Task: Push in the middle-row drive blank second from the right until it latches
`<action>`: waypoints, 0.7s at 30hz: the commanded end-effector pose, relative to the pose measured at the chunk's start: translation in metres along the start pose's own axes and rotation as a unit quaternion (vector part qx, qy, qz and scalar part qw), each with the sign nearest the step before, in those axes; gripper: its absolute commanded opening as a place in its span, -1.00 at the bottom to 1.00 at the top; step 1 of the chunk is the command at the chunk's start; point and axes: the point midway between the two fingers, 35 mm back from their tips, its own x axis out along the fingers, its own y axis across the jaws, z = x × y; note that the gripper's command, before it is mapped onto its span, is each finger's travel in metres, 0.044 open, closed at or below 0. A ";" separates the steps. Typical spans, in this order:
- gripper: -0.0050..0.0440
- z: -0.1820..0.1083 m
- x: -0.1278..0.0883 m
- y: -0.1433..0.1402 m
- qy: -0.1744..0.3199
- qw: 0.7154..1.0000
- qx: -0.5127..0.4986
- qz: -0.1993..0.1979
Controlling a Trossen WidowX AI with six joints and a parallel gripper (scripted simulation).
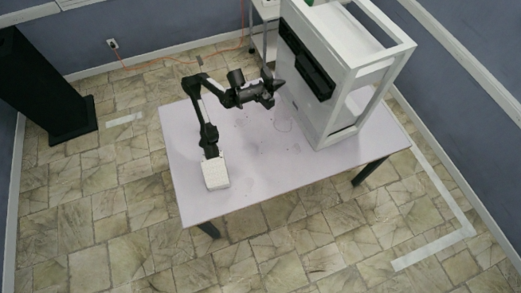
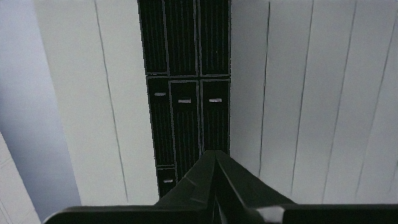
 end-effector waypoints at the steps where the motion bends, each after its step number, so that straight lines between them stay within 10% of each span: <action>1: -1.00 -0.015 0.018 0.016 0.003 1.000 -0.011 0.005; 21: -1.00 -0.031 0.074 0.030 0.003 1.000 -0.011 0.005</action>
